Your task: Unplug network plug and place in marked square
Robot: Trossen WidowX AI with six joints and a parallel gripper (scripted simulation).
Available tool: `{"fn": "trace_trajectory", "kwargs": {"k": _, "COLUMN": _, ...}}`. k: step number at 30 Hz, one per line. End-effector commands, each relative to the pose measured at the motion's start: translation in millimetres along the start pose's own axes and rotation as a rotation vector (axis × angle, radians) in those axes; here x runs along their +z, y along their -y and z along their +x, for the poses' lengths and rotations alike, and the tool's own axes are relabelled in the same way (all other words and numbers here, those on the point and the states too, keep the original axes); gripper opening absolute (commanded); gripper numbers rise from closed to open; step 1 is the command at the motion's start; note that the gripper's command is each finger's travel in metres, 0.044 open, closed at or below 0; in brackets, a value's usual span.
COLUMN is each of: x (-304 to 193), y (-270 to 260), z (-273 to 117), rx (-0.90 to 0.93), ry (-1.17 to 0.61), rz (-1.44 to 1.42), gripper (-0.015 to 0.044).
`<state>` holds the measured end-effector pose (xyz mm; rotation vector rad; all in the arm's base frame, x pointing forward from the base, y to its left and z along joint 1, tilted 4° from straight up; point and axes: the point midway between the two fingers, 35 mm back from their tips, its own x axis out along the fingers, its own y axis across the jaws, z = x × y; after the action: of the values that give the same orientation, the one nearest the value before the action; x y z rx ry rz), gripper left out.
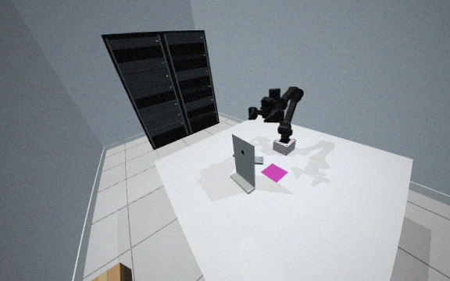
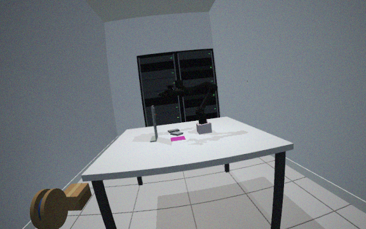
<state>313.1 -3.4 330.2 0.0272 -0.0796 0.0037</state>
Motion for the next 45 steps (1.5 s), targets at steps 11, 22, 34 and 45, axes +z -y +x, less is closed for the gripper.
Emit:
{"fn": "trace_trajectory", "kwargs": {"k": 11, "x": -40.9, "y": -1.7, "z": 6.1, "rx": -0.100, "ry": -0.019, "rz": -0.320, "gripper": 0.0156}}
{"fn": "trace_trajectory", "kwargs": {"k": 22, "x": -87.3, "y": -4.3, "z": -2.5, "rx": -0.206, "ry": -0.084, "rz": -0.691, "gripper": 0.0156}}
{"fn": "trace_trajectory", "kwargs": {"k": 34, "x": -132.7, "y": -3.0, "z": -29.3, "rx": -0.299, "ry": -0.208, "rz": -1.093, "gripper": 0.0156}}
{"fn": "trace_trajectory", "kwargs": {"k": 45, "x": -166.5, "y": 5.6, "z": -66.5, "rx": -0.352, "ry": -0.367, "rz": -1.457, "gripper": 0.0156}}
